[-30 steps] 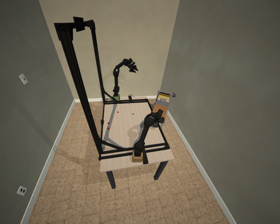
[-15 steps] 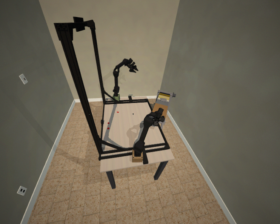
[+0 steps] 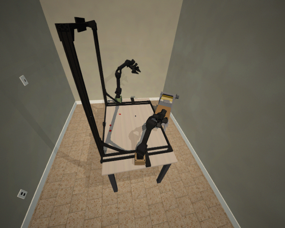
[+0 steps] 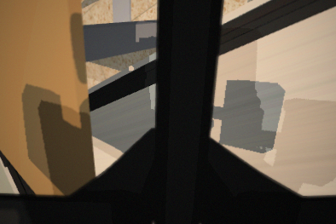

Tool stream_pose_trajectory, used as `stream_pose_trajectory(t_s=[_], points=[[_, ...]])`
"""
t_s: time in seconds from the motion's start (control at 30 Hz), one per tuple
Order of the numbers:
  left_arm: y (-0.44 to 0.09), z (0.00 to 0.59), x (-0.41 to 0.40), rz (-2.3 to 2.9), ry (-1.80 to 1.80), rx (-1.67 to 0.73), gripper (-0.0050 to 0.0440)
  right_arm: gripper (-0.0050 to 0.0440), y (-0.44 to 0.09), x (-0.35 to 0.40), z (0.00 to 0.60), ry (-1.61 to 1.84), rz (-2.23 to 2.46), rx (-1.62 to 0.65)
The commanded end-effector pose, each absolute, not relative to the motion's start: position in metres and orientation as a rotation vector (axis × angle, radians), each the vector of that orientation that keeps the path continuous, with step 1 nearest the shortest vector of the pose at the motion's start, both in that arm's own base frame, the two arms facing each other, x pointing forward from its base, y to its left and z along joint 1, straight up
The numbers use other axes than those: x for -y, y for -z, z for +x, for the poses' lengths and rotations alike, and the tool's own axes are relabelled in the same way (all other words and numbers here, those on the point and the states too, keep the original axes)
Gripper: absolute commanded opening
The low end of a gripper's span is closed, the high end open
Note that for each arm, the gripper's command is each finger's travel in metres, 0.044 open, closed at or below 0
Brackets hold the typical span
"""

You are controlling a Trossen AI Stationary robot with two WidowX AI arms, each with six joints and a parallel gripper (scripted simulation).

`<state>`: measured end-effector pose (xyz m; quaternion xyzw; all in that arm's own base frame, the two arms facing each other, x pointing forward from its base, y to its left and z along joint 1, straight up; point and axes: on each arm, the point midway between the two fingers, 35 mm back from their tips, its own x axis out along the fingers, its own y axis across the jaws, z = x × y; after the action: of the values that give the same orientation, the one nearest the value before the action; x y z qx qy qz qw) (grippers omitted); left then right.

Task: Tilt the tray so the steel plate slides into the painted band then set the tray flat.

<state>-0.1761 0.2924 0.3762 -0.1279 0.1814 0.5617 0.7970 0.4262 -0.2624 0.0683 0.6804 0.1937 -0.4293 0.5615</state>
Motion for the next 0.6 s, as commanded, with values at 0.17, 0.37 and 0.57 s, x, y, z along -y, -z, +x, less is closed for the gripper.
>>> stream_pose_trajectory(t_s=[0.17, 0.37, 0.57], points=[[-0.376, -0.176, -0.292, -0.274, -1.206, -0.389, 0.044, 0.0, -0.097, 0.265, 0.432, 0.967, 1.606, -0.406], [-0.376, -0.176, -0.292, -0.274, -1.206, -0.389, 0.044, 0.0, -0.102, 0.266, 0.433, 0.963, 1.607, -0.401], [-0.376, -0.176, -0.292, -0.274, -1.206, -0.389, 0.044, 0.0, -0.105, 0.266, 0.433, 0.959, 1.607, -0.397]])
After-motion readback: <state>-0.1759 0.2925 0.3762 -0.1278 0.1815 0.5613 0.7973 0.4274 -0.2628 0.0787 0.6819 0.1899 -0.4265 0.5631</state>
